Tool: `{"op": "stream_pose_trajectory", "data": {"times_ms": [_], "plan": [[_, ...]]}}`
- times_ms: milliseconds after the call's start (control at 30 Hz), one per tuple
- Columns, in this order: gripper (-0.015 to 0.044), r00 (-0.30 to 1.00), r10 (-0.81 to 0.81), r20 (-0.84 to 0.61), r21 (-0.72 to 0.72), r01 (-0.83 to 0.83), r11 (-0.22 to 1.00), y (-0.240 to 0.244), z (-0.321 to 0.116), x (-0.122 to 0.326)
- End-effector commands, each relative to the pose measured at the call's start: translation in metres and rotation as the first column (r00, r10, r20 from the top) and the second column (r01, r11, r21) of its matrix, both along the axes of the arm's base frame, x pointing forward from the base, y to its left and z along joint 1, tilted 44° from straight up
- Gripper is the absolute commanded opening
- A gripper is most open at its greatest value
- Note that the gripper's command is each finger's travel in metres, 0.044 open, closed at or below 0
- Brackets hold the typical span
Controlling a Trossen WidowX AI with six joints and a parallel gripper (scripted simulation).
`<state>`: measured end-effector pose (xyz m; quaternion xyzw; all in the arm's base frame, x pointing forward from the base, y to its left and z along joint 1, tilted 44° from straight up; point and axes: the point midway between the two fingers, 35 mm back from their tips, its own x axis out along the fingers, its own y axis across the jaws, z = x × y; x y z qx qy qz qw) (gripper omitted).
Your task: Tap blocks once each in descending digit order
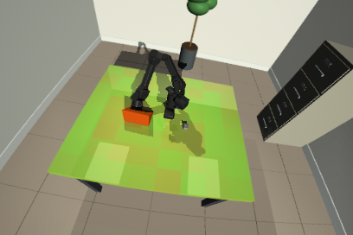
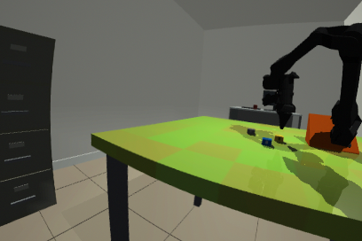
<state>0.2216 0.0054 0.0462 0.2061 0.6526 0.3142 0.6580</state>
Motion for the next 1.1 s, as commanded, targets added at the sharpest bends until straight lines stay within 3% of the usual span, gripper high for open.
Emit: {"op": "stream_pose_trajectory", "data": {"times_ms": [0, 700, 933, 1067], "plan": [[0.0020, 1.000, -0.002, 0.001, 0.002, 0.002, 1.000, 0.005, -0.004, -0.001], [0.0020, 1.000, -0.001, 0.001, 0.004, 0.001, 1.000, 0.023, -0.022, -0.002], [0.0020, 1.000, -0.001, 0.001, 0.002, 0.001, 1.000, 0.002, 0.000, -0.001], [0.0125, 1.000, -0.027, 0.006, -0.010, 0.027, 1.000, 0.020, 0.050, 0.017]]}}
